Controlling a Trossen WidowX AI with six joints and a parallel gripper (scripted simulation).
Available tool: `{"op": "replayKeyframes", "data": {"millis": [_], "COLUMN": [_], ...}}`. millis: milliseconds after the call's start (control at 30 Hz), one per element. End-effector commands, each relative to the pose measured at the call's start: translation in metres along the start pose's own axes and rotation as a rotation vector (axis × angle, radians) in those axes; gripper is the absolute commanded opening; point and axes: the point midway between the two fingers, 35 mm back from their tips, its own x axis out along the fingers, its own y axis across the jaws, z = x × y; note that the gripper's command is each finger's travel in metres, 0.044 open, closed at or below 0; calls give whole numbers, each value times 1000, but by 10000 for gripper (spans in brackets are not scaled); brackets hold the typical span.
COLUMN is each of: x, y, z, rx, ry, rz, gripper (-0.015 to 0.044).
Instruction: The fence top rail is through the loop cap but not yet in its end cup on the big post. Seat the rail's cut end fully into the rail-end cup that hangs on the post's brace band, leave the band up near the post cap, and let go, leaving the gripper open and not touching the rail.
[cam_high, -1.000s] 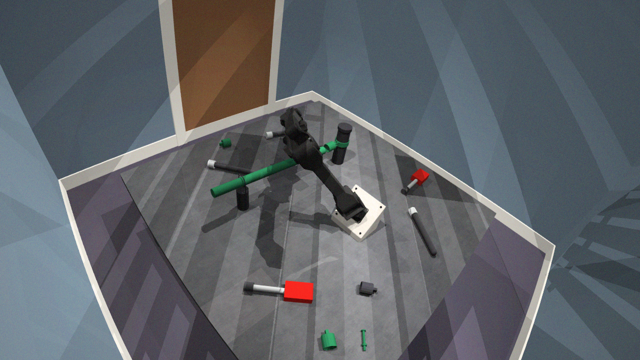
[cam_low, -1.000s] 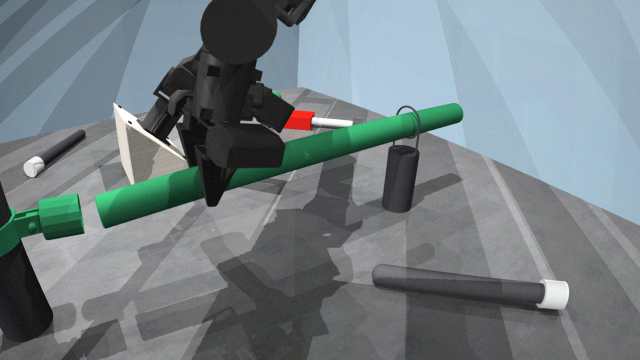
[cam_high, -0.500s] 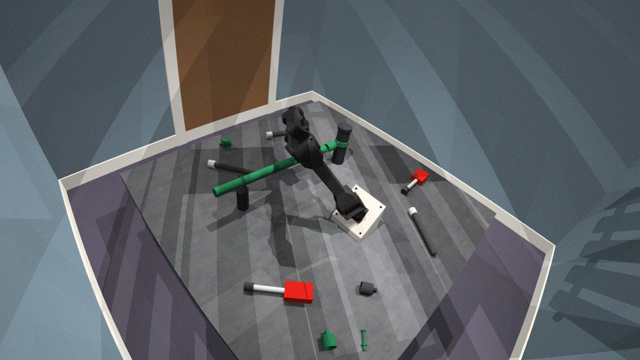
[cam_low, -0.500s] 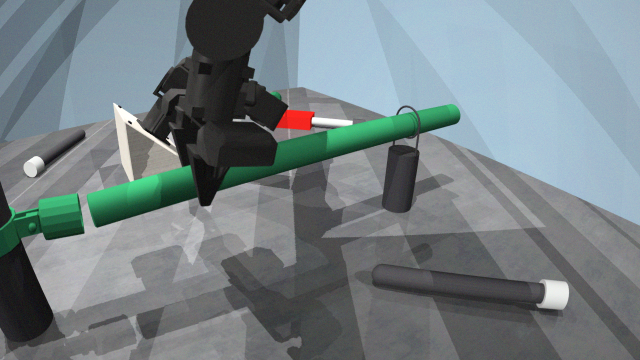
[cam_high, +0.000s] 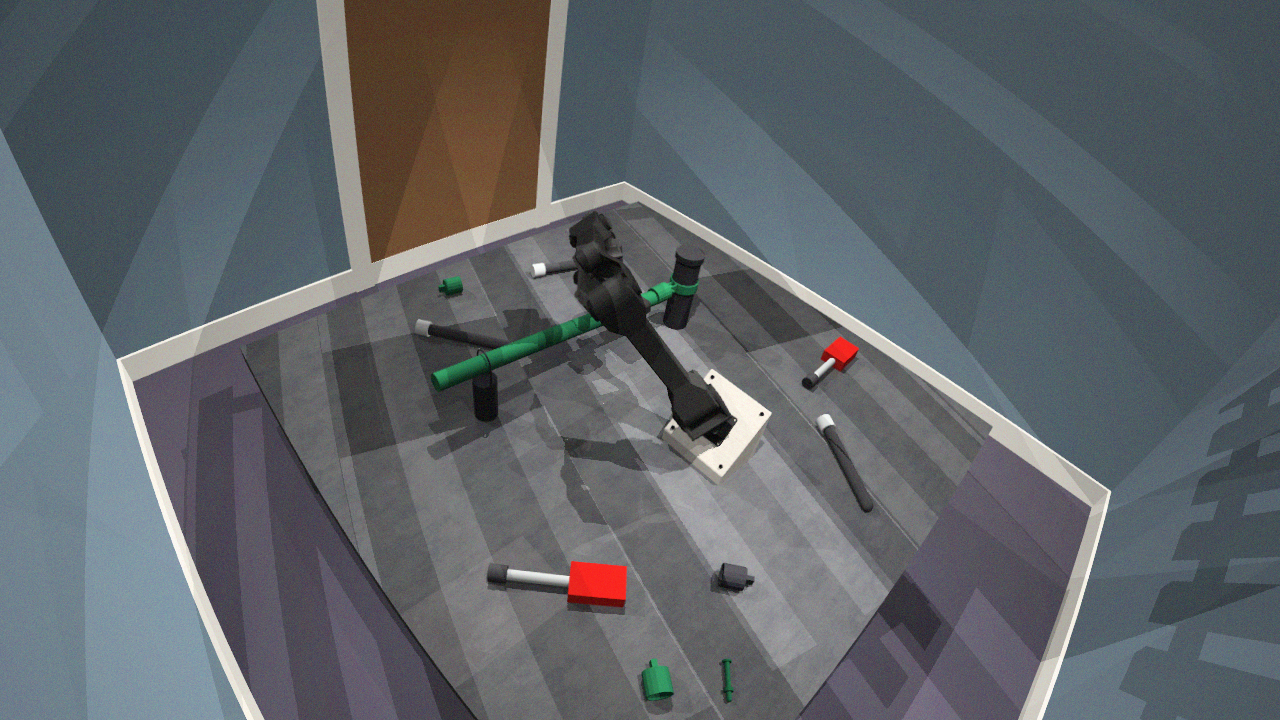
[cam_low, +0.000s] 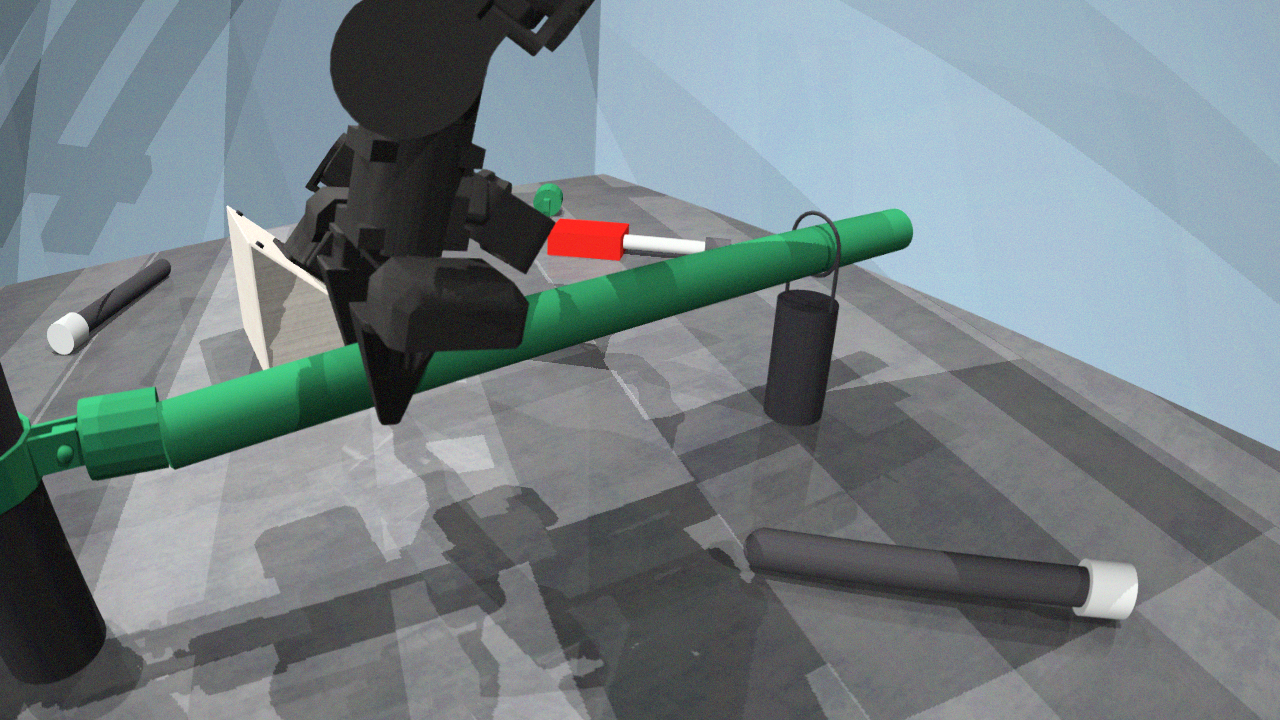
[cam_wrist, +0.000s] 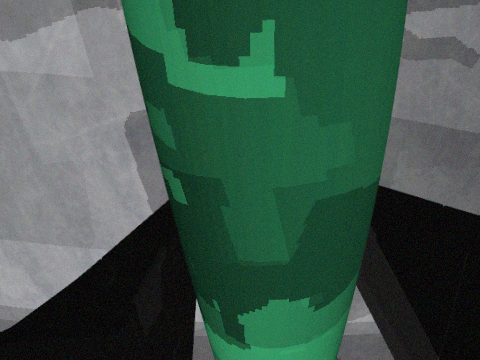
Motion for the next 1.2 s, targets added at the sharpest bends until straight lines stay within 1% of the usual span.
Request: {"op": "replayKeyframes", "data": {"millis": [0,1167], "x": [0,-4], "y": [0,0], "z": [0,-3], "rx": [0,1], "ry": [1,12], "rz": [0,0], "gripper": [0,0]}}
